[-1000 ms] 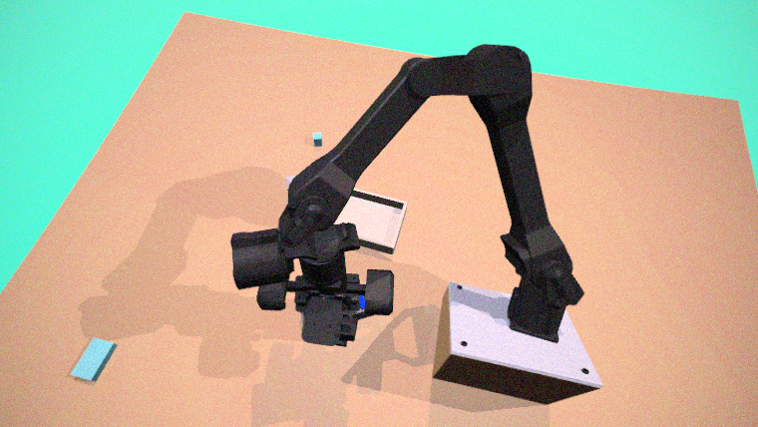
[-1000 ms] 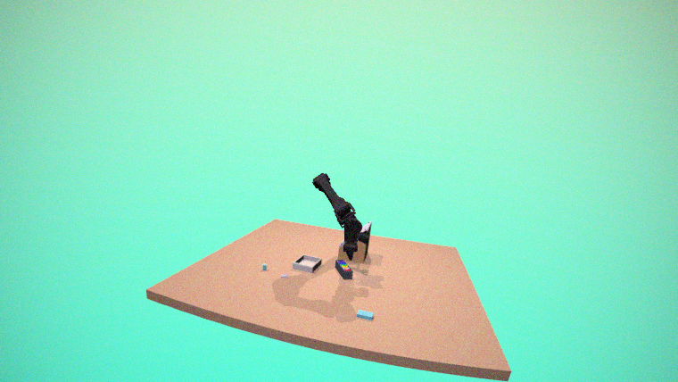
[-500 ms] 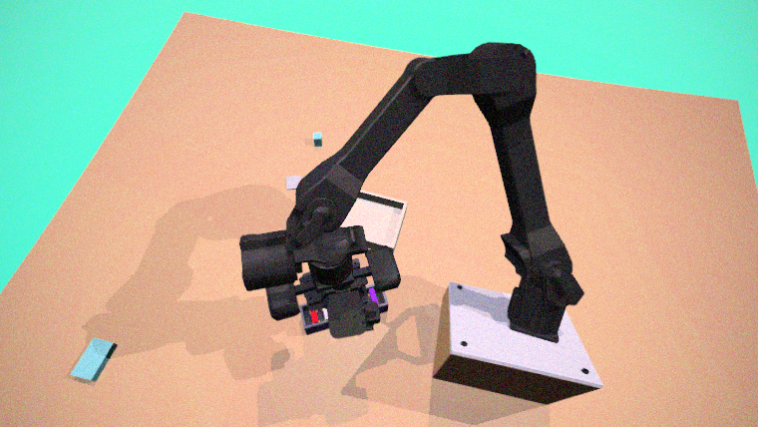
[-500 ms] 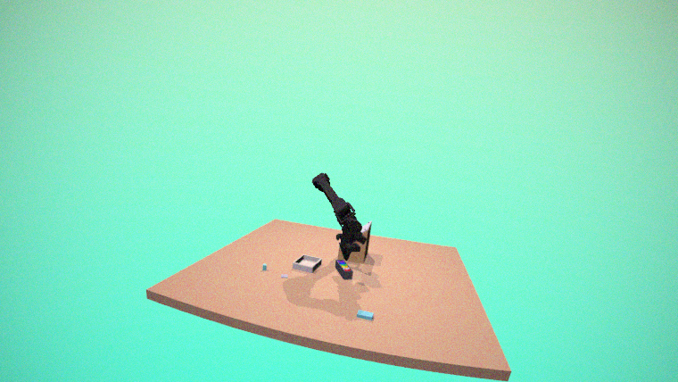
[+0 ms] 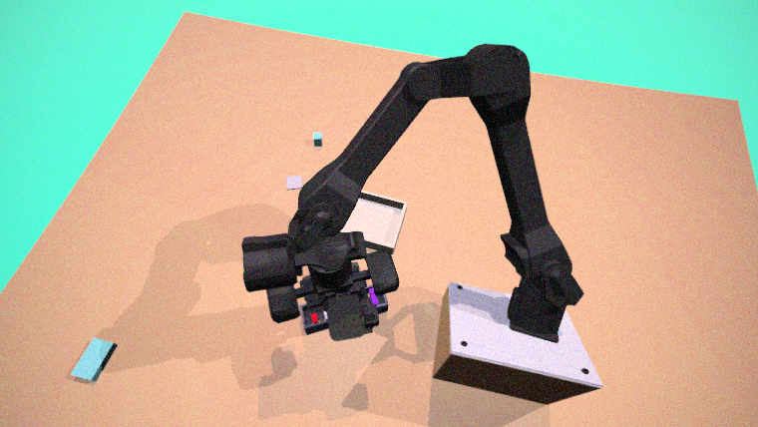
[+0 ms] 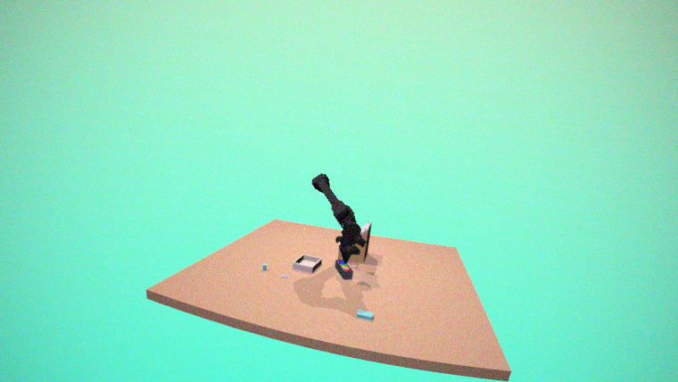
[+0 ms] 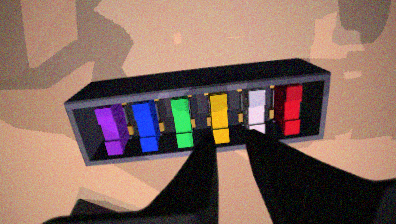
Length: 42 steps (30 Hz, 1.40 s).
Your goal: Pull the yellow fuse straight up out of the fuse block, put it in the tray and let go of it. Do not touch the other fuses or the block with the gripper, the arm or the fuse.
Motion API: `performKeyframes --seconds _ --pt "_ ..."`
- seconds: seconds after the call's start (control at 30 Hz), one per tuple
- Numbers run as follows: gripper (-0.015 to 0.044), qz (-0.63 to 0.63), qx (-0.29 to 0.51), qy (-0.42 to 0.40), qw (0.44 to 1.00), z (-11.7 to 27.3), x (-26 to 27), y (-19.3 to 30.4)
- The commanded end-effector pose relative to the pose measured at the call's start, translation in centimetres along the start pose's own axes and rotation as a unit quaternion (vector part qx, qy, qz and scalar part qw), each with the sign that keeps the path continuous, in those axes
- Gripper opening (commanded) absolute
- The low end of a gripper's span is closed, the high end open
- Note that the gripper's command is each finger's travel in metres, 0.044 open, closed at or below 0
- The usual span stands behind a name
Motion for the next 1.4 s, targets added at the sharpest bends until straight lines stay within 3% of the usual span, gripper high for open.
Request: performKeyframes --seconds 0.0,1.27,1.37 --pt "0.0074 0.004 0.002 -0.002 1.000 -0.5 0.1 0.0" --pt "0.0074 0.004 0.003 -0.002 1.000 -2.7 0.2 0.0" --pt "0.0054 0.001 0.001 -0.002 1.000 -2.6 0.1 0.0"
Point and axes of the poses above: the point midway between the two fingers, 35 mm back from their tips, its own z axis back along the fingers, its own x axis across the jaws, y = z × x, the point moved 8 cm from there along z, back along the fingers, and after that the axes turned 14 degrees about -z, right-handed, at the moved point
